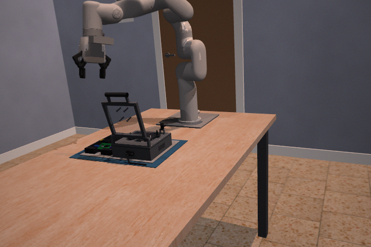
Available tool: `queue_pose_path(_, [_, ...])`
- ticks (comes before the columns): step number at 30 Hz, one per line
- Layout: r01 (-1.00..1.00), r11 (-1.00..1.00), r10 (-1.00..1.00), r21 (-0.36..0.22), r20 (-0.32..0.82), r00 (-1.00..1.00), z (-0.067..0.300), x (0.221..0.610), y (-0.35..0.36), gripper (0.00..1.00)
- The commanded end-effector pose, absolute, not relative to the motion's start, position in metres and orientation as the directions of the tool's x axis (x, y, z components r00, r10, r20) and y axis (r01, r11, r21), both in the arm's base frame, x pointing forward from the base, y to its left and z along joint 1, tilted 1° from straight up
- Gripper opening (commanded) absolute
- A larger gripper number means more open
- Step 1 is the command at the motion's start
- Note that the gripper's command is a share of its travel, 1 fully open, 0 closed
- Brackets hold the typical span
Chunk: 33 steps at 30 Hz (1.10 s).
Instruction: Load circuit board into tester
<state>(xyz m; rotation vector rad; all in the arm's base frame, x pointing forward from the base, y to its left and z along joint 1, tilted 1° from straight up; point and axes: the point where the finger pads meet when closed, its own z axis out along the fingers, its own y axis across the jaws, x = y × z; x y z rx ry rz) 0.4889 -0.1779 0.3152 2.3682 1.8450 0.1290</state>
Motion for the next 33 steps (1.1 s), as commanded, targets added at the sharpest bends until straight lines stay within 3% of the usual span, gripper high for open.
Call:
queue_pose_path(1, [0.989,-0.114,0.993,0.089,-0.020,0.117,0.315,0.492,-0.170,1.00])
queue_pose_path(9, [0.999,0.054,0.999,0.009,-0.004,-0.053,0.312,0.493,-0.158,1.00])
queue_pose_path(33, [0.998,0.064,0.998,0.005,-0.002,-0.064,0.312,0.493,-0.157,1.00])
